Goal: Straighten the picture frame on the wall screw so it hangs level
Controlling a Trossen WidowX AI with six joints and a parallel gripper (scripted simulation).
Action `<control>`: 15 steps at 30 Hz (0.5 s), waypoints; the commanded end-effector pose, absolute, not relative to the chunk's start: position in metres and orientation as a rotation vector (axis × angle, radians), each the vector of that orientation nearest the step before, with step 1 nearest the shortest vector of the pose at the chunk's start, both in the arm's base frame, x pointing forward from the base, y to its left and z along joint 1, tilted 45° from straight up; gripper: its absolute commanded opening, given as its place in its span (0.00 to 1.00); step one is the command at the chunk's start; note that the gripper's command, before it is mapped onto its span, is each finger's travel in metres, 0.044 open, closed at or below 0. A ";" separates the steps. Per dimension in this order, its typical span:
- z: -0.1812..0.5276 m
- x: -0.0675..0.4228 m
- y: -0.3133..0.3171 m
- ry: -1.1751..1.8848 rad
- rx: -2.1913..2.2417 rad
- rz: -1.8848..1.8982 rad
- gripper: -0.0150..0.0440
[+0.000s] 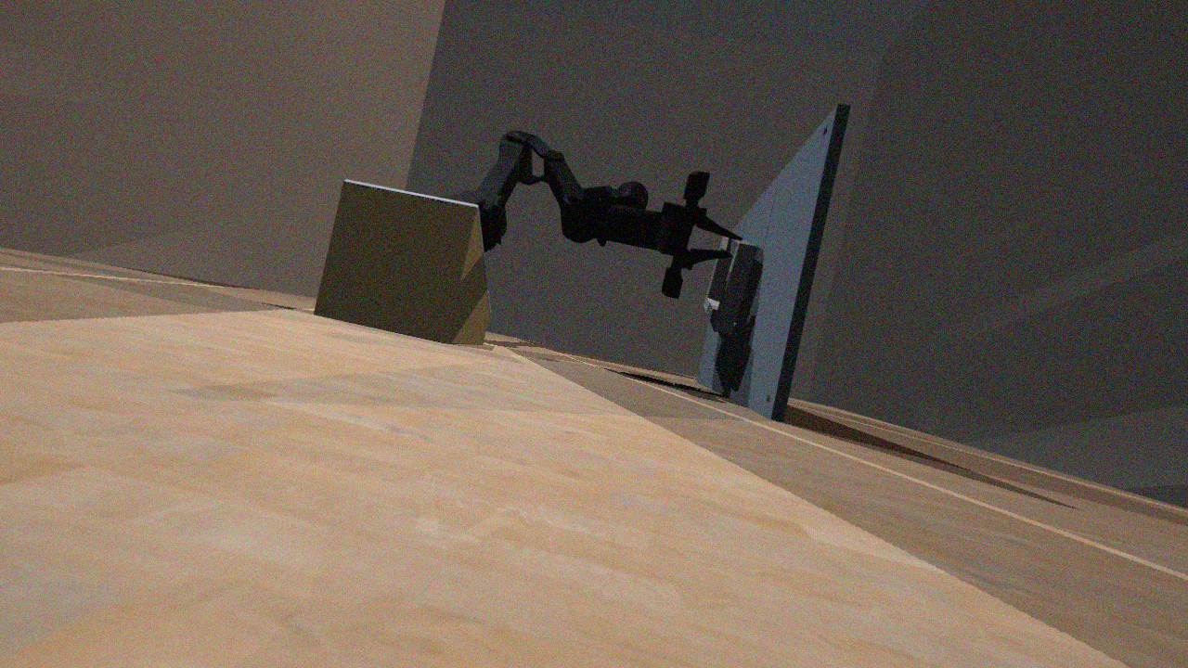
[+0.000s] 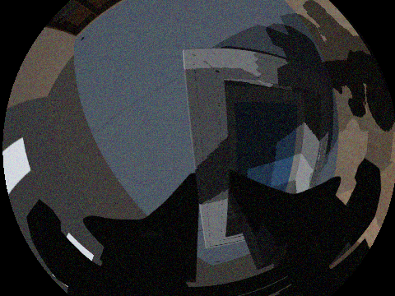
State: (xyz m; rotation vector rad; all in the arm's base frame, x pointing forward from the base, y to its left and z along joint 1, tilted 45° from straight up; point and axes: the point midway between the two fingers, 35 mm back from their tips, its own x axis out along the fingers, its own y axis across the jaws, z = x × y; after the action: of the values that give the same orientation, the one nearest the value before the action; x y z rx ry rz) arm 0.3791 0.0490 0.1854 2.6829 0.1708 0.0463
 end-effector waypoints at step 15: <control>0.189 0.380 0.048 0.164 2.687 0.052 0.25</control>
State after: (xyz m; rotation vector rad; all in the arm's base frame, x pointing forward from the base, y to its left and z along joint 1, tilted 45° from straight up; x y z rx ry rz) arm 0.3789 0.0494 0.1867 2.6828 0.1723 0.0464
